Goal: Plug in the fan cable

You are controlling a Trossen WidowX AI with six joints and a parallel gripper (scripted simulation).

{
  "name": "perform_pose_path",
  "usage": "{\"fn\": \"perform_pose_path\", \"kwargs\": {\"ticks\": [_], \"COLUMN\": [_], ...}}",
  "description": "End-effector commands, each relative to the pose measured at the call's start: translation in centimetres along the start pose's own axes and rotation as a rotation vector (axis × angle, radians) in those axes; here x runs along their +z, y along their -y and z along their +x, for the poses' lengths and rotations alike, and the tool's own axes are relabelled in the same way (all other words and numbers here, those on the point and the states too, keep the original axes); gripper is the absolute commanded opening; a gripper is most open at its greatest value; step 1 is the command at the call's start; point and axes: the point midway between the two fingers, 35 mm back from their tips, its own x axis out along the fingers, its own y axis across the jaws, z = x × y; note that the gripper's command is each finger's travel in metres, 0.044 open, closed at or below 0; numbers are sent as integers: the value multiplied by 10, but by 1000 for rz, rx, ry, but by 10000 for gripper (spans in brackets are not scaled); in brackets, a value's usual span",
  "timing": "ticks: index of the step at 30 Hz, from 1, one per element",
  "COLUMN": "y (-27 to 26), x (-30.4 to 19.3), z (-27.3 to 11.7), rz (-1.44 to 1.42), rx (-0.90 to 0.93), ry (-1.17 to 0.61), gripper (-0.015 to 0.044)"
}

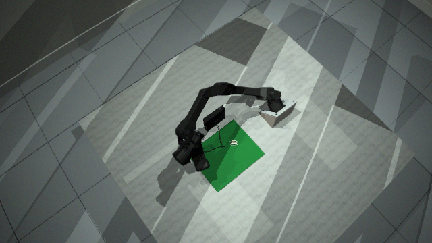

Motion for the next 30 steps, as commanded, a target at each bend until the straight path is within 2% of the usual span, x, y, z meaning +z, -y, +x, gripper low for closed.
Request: {"fn": "perform_pose_path", "kwargs": {"ticks": [1,30], "y": [1,-5], "x": [-4,-65], "z": [2,-7], "rz": [-44,-1049], "rx": [-2,12], "ry": [-15,-14], "gripper": [0,0]}}
